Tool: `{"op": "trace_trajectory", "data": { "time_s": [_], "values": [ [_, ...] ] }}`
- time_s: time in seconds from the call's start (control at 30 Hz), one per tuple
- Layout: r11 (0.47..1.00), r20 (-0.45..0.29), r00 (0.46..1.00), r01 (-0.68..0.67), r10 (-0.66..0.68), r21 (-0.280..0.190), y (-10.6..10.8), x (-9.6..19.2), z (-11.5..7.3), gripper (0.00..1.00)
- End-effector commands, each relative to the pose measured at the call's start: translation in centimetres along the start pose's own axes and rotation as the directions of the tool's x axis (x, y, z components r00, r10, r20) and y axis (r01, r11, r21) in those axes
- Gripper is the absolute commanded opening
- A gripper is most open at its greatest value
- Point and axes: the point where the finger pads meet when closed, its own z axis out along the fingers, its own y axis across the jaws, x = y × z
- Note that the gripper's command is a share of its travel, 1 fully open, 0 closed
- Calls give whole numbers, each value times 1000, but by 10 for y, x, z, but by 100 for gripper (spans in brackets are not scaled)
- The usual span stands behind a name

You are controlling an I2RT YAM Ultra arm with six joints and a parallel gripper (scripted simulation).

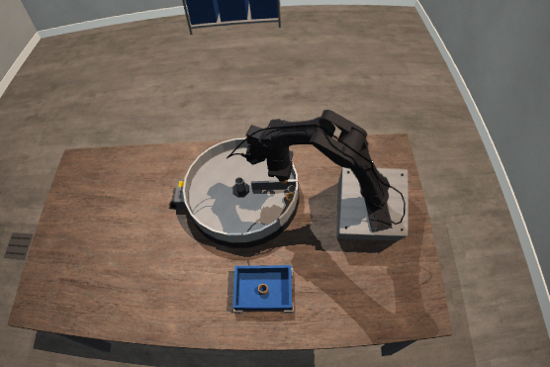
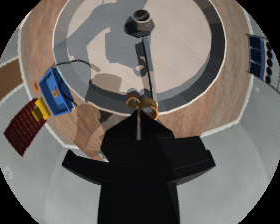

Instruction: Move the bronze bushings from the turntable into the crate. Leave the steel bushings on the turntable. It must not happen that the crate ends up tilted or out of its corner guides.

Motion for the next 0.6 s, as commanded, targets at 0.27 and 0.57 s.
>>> {"op": "trace_trajectory", "data": {
  "time_s": [0.27,0.57],
  "values": [
    [1000,29,1000,8,-8,2,26,0,-6,0],
    [1000,24,1000,7,-7,-5,84,10,-4,0]
  ]
}}
